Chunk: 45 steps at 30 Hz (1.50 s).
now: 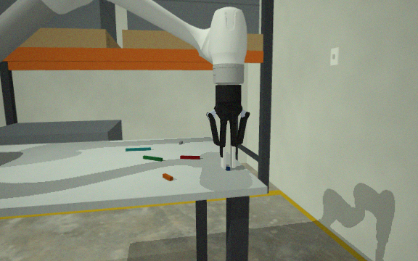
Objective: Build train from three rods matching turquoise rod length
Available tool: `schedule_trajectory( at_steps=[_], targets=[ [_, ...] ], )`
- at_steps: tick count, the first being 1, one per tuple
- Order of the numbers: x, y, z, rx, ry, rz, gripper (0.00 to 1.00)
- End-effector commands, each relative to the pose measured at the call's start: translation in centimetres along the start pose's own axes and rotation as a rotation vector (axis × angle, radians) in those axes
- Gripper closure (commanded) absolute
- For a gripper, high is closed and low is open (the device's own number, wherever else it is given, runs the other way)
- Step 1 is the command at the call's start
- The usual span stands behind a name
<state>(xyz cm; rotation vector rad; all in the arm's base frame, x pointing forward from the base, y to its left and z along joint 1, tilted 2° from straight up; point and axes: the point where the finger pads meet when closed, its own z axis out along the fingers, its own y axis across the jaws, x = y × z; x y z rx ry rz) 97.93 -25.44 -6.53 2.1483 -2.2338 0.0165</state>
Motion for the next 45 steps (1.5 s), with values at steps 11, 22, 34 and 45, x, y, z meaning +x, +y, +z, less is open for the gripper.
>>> schedule_trajectory(
  at_steps=[11,22,34,45],
  targets=[
    [0.00,0.00,0.78,0.000,0.000,0.000,0.77],
    [0.00,0.00,0.79,0.000,0.000,0.000,0.77],
    [0.00,0.00,0.79,0.000,0.000,0.000,0.77],
    [0.00,0.00,0.79,0.000,0.000,0.000,0.77]
  ],
)
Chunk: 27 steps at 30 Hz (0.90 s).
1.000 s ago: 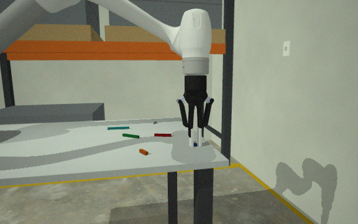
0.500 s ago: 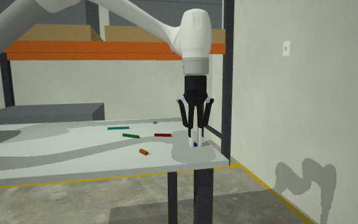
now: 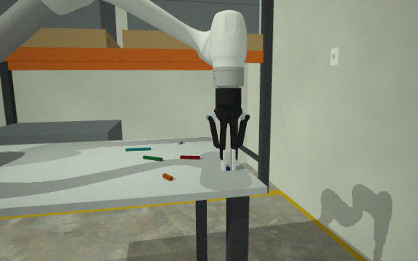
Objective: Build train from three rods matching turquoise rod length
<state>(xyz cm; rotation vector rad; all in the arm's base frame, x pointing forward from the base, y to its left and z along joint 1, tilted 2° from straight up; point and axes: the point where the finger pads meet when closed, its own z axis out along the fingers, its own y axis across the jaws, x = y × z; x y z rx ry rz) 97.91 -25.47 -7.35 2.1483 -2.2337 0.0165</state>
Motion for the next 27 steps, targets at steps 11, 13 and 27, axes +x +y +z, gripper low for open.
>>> schedule_trajectory(
  at_steps=[11,13,27],
  targets=[
    [0.00,-0.01,-0.03,0.000,0.000,0.000,0.88],
    [0.00,-0.01,-0.03,0.000,0.000,0.000,0.88],
    [0.00,-0.01,-0.03,0.000,0.000,0.000,0.88]
  ],
)
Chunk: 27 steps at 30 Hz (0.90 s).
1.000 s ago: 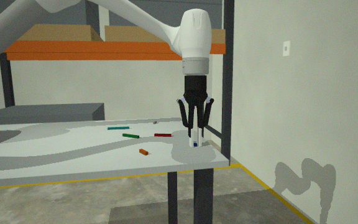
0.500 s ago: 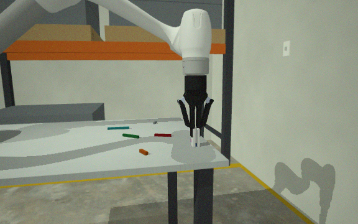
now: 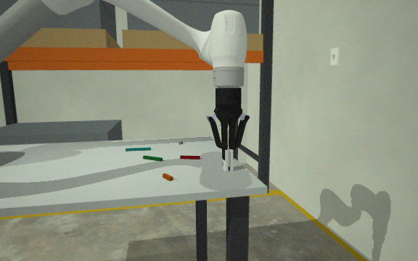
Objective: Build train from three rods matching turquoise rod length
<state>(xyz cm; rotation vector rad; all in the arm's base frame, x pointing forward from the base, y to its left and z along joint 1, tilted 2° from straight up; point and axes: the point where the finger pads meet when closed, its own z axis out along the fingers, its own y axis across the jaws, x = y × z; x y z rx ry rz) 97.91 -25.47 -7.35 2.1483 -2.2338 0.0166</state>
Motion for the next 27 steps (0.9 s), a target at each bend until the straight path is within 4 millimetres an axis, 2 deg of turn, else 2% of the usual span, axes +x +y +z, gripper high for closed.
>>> schedule_trajectory(
  at_steps=[1,13,17,21,27],
  targets=[
    [0.0,0.0,0.0,0.000,0.000,0.000,0.88],
    [0.0,0.0,0.0,0.000,0.000,0.000,0.88],
    [0.0,0.0,-0.6,0.000,0.000,0.000,0.88],
    [0.0,0.0,-2.6,0.000,0.000,0.000,0.88],
    [0.0,0.0,-7.2,0.000,0.000,0.000,0.88]
  ],
)
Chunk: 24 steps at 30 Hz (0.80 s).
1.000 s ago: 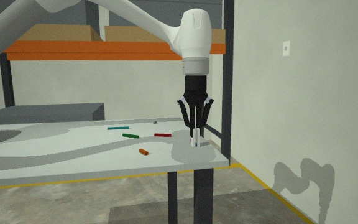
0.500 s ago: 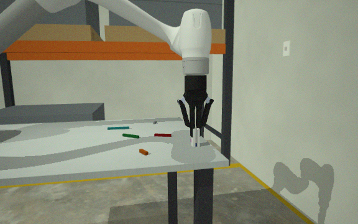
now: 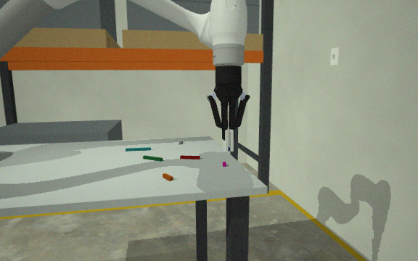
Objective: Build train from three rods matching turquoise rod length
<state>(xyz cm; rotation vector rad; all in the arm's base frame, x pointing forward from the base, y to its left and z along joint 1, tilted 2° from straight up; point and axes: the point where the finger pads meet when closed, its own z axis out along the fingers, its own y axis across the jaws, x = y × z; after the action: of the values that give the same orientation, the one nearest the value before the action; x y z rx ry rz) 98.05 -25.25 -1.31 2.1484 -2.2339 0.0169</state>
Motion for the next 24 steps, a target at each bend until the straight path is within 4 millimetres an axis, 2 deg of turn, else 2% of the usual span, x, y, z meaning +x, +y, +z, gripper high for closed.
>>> schedule_trajectory(
  at_steps=[1,8,20,22,24],
  targets=[
    [0.0,0.0,-1.2,0.000,0.000,0.000,0.88],
    [0.0,0.0,-3.8,0.000,0.000,0.000,0.88],
    [0.0,0.0,-4.0,0.000,0.000,0.000,0.88],
    [-0.1,0.6,-4.1,0.000,0.000,-0.010,0.88],
    [-0.2,2.3,-4.4,0.000,0.000,-0.038,0.88]
  ],
)
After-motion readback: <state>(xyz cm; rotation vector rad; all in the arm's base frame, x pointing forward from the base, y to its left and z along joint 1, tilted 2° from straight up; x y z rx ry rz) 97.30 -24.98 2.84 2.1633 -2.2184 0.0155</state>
